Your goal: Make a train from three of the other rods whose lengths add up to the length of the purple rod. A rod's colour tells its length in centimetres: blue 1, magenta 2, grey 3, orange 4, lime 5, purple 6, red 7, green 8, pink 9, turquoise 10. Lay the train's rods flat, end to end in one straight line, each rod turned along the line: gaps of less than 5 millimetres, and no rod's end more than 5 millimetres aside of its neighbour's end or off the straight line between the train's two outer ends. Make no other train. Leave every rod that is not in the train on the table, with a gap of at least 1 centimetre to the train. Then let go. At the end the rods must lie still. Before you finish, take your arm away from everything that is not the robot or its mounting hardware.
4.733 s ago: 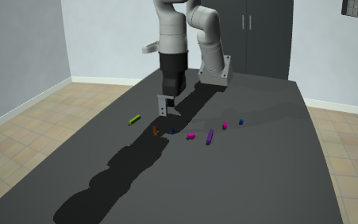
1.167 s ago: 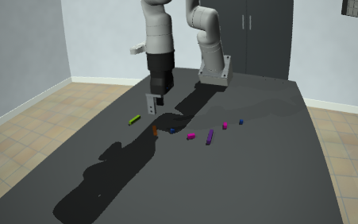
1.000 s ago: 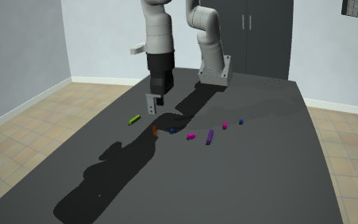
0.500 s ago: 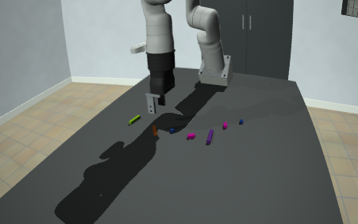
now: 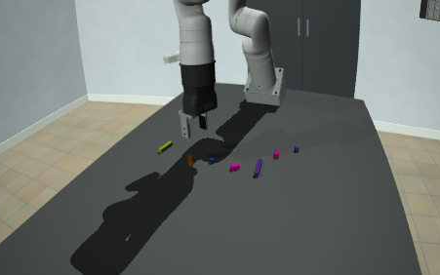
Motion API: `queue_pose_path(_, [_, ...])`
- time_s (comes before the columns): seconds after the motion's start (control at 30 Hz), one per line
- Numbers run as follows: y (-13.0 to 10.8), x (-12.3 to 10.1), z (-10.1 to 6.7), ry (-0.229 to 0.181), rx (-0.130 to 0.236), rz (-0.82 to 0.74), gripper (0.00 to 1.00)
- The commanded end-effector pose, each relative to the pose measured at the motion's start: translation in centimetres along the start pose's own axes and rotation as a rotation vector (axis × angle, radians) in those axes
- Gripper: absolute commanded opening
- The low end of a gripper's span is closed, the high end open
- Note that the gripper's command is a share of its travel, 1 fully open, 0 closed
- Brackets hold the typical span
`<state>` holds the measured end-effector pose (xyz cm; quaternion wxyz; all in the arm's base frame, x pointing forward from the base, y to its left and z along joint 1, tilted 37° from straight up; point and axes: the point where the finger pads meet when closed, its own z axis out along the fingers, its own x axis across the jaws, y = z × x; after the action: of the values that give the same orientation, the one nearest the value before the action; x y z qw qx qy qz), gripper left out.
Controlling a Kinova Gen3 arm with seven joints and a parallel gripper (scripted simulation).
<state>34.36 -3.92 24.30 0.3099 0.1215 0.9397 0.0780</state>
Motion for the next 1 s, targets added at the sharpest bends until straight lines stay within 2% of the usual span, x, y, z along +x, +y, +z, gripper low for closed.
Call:
queue_pose_path(0.0, [-0.3,-0.1,-0.2,-0.005,0.013,0.073,1.00])
queue_pose_path(0.13, [-0.2,0.1,-0.3,-0.006,0.014,0.211,1.00])
queue_pose_path(0.2, [-0.2,0.1,-0.3,-0.006,0.014,0.211,1.00])
queue_pose_path(0.7, [1.1,0.7,-0.5,-0.012,0.013,0.813,1.00])
queue_pose_path(0.77, [1.1,0.7,-0.5,-0.012,0.013,0.813,1.00])
queue_pose_path(0.97, [1.9,0.8,-0.6,-0.013,0.011,1.059,1.00])
